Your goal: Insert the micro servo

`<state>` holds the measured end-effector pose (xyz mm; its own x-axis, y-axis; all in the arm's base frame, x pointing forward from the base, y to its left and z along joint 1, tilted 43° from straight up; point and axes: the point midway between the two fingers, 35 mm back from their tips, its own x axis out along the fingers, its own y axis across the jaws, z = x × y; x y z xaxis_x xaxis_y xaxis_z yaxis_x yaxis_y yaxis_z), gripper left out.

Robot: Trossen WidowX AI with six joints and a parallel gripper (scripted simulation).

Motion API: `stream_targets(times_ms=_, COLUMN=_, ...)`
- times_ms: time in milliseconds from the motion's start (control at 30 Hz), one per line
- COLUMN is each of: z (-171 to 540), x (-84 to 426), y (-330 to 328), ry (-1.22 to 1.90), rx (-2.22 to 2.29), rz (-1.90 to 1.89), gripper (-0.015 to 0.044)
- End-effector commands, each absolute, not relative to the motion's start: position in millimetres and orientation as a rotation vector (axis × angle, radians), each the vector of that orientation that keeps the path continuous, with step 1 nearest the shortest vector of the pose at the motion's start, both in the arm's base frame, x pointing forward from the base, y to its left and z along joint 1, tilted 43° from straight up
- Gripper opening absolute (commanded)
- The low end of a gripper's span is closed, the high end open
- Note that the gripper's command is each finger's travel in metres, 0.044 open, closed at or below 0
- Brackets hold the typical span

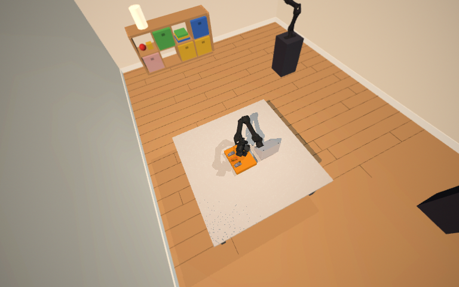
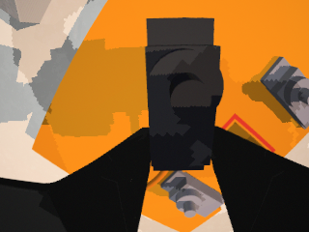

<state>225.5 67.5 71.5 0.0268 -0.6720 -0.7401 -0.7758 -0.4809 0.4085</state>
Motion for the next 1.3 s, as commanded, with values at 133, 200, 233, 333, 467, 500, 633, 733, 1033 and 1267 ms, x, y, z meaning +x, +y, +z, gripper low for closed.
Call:
stream_targets(times_ms=133, z=72.1, x=225.4, y=67.3, ry=1.405, rx=-2.321, rz=1.773, gripper=0.0000)
stream_targets(times_ms=200, z=72.1, x=225.4, y=67.3, ry=1.365, rx=-2.354, rz=1.851, gripper=0.0000)
stream_targets(times_ms=233, z=72.1, x=225.4, y=67.3, ry=1.345, rx=-2.369, rz=1.891, gripper=0.0000)
stream_targets(times_ms=333, z=72.1, x=225.4, y=67.3, ry=1.277, rx=-2.413, rz=2.009, gripper=0.0000)
stream_targets(times_ms=467, z=72.1, x=225.4, y=67.3, ry=1.177, rx=-2.465, rz=2.170, gripper=0.0000)
stream_targets(times_ms=500, z=72.1, x=225.4, y=67.3, ry=1.150, rx=-2.476, rz=2.210, gripper=0.0000)
stream_targets(times_ms=633, z=72.1, x=225.3, y=67.3, ry=1.032, rx=-2.518, rz=2.372, gripper=0.0000)
stream_targets(times_ms=733, z=72.1, x=225.3, y=67.3, ry=0.957, rx=-2.537, rz=2.466, gripper=0.0000)
stream_targets(times_ms=1033, z=72.2, x=229.4, y=67.5, ry=0.952, rx=-2.539, rz=2.472, gripper=0.0000)
stream_targets(times_ms=1267, z=72.8, x=255.6, y=68.3, ry=0.952, rx=-2.541, rz=2.470, gripper=0.0000)
